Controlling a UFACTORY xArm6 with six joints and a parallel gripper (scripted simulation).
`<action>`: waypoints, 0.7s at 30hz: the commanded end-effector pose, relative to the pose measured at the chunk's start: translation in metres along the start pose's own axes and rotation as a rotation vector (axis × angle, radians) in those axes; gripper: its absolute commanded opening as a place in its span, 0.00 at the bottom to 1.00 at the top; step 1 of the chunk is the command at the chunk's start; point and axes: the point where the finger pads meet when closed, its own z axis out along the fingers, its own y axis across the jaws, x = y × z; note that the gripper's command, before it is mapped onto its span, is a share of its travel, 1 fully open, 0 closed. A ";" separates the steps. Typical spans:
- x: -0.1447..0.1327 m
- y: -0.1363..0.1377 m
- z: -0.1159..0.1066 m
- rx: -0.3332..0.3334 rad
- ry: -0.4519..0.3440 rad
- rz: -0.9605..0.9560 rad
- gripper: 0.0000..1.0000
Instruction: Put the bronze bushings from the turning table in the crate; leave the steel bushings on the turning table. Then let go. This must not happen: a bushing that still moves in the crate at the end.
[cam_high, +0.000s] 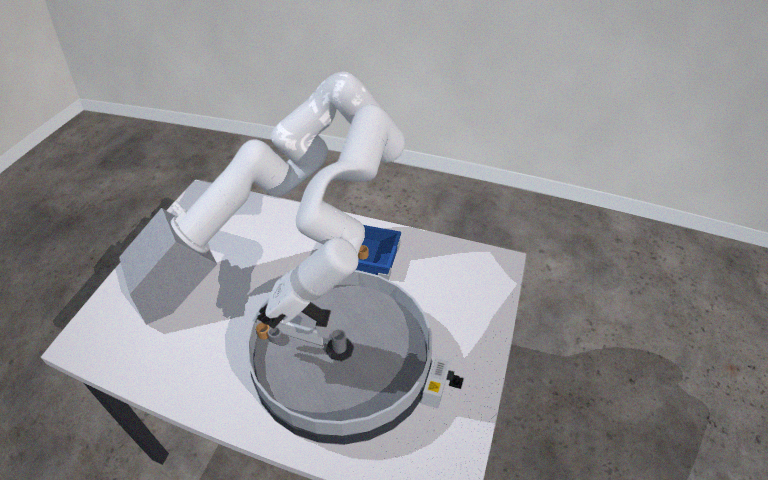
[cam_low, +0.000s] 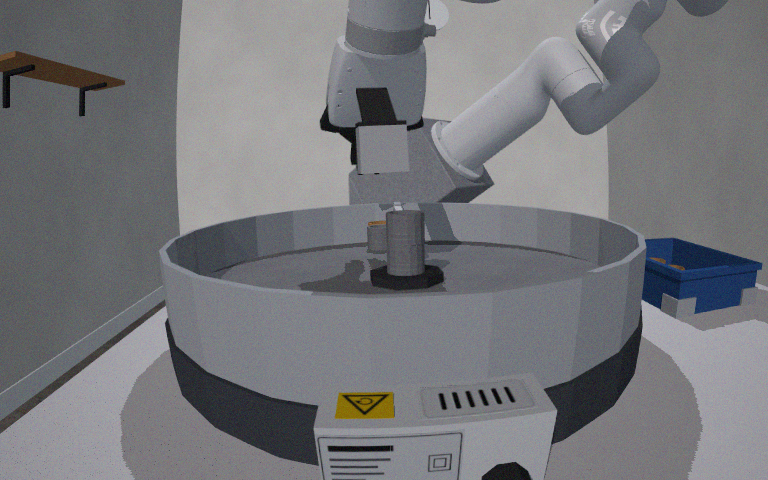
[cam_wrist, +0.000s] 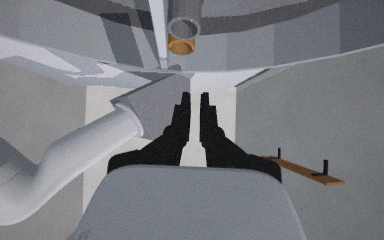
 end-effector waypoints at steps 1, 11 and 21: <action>0.000 0.001 -0.001 -0.002 0.001 0.001 0.11; 0.015 0.001 0.016 -0.002 0.001 0.001 0.11; 0.015 0.001 0.016 -0.002 0.001 0.001 0.11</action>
